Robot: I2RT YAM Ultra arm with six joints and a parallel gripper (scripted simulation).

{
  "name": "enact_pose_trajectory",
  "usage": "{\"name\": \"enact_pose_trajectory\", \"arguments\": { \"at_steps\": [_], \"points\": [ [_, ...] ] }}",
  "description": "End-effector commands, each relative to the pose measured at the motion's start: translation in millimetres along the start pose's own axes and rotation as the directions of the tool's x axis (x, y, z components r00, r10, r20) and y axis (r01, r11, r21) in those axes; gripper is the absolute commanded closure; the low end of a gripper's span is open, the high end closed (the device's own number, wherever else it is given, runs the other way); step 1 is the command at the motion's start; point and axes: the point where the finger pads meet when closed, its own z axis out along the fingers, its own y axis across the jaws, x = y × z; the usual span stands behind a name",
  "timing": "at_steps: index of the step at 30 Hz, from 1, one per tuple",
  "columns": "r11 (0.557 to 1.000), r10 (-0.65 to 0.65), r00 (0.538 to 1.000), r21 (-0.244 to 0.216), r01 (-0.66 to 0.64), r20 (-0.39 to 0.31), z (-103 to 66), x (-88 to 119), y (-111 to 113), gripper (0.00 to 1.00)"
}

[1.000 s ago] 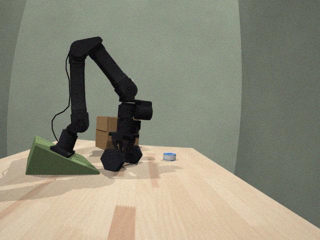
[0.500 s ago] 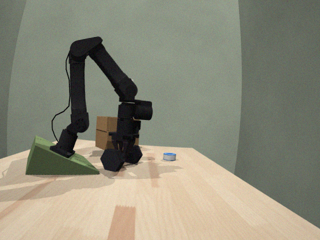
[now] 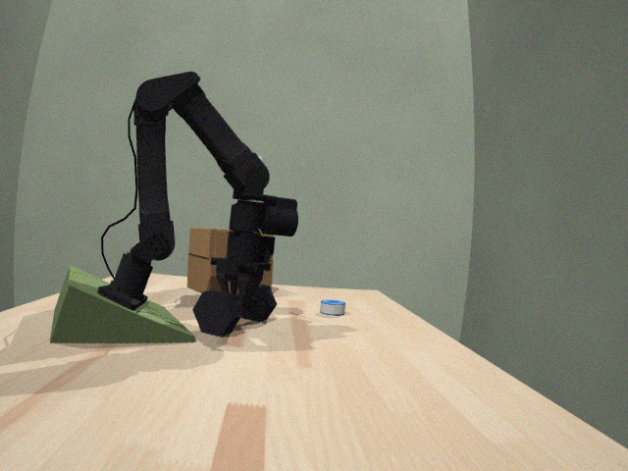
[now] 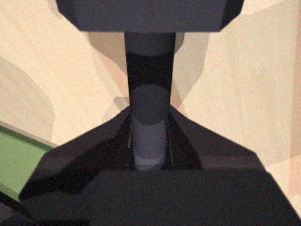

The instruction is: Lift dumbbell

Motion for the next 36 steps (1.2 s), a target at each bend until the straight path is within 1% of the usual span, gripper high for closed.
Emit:
{"name": "enact_pose_trajectory", "arguments": {
  "at_steps": [1, 4, 6, 21, 23, 30, 36],
  "points": [
    [0.999, 0.000, 0.998, 0.041, -0.002, 0.057, -32.7, -12.3, -11.0, 1.00],
    [0.999, 0.000, 0.998, 0.041, -0.002, 0.057, -39.8, -11.8, -10.6, 1.00],
    [0.999, 0.000, 0.998, 0.041, -0.002, 0.057, -39.8, -11.8, -10.6, 1.00],
    [0.999, -0.001, 0.998, 0.042, -0.002, 0.057, -80.4, -9.4, -8.4, 1.00],
    [0.999, -0.001, 0.998, 0.042, -0.002, 0.057, -80.4, -9.4, -8.4, 1.00],
    [0.999, -0.001, 0.998, 0.042, -0.002, 0.057, -96.5, -8.4, -7.4, 1.00],
    [0.999, -0.001, 0.998, 0.042, -0.002, 0.057, -107.1, -7.8, -6.8, 1.00]
  ]
}}
